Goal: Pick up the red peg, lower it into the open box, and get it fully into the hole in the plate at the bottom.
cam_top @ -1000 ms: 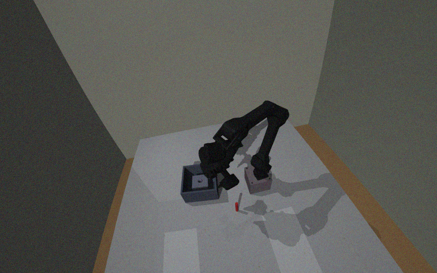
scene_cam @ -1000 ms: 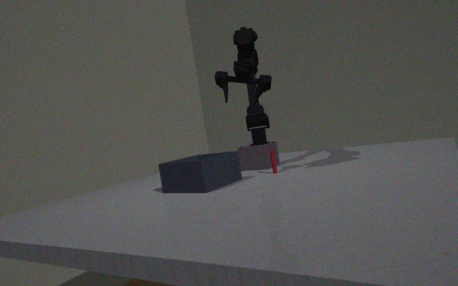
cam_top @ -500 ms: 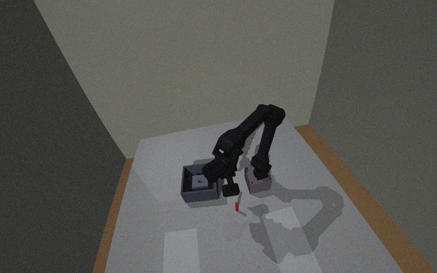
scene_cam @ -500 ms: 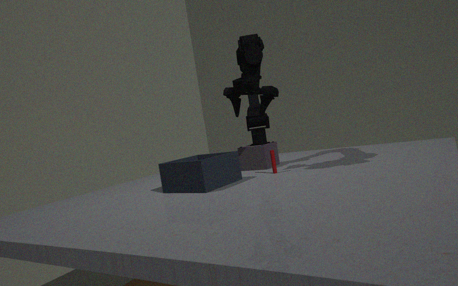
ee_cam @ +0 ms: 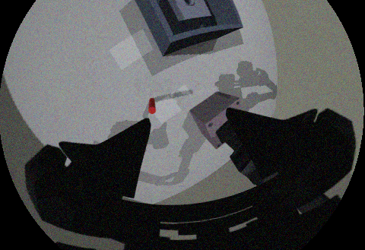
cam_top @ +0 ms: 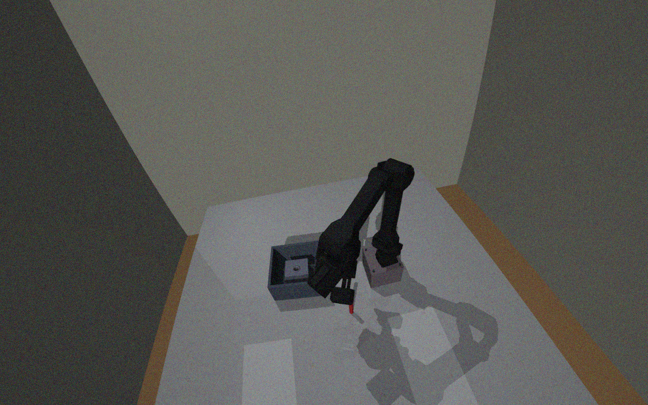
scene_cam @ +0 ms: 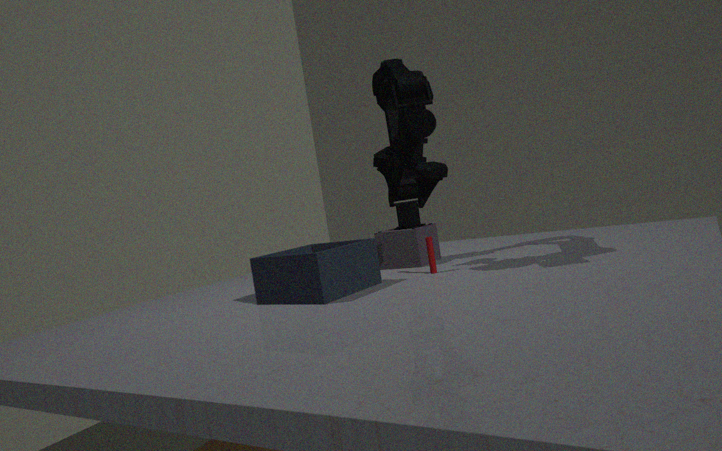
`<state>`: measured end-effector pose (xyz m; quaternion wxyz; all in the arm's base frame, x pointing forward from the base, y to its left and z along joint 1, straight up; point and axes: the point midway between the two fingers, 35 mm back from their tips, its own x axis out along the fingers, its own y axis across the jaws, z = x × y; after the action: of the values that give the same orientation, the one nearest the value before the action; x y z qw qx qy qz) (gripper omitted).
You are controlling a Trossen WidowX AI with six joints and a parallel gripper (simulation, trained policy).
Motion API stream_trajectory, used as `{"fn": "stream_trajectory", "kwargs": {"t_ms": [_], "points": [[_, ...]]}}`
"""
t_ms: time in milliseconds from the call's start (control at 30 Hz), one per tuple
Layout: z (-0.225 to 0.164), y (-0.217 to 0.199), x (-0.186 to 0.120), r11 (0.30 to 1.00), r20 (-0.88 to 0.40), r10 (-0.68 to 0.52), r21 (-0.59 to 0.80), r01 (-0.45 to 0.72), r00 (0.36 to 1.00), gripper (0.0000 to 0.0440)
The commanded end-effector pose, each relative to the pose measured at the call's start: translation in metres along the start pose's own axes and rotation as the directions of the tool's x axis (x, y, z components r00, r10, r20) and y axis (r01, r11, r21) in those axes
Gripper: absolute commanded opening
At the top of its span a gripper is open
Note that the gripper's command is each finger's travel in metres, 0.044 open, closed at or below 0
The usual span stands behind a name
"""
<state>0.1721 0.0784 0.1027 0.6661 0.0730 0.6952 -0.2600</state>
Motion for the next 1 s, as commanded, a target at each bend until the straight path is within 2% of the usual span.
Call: {"fn": "stream_trajectory", "kwargs": {"t_ms": [0, 367, 900, 967], "points": [[-0.005, 0.005, 0.009, 0.998, -0.027, -0.023, 0.049, 0.024, 0.999, 0.0440], [-0.012, 0.027, 0.044, 0.990, -0.058, -0.050, 0.132, 0.058, 0.997, 0.0440], [-0.010, 0.057, 0.106, 0.982, -0.008, -0.009, 0.187, 0.010, 1.000, 0.0439], [-0.009, 0.058, 0.112, 0.982, -0.005, -0.007, 0.188, 0.008, 1.000, 0.0427]]}}
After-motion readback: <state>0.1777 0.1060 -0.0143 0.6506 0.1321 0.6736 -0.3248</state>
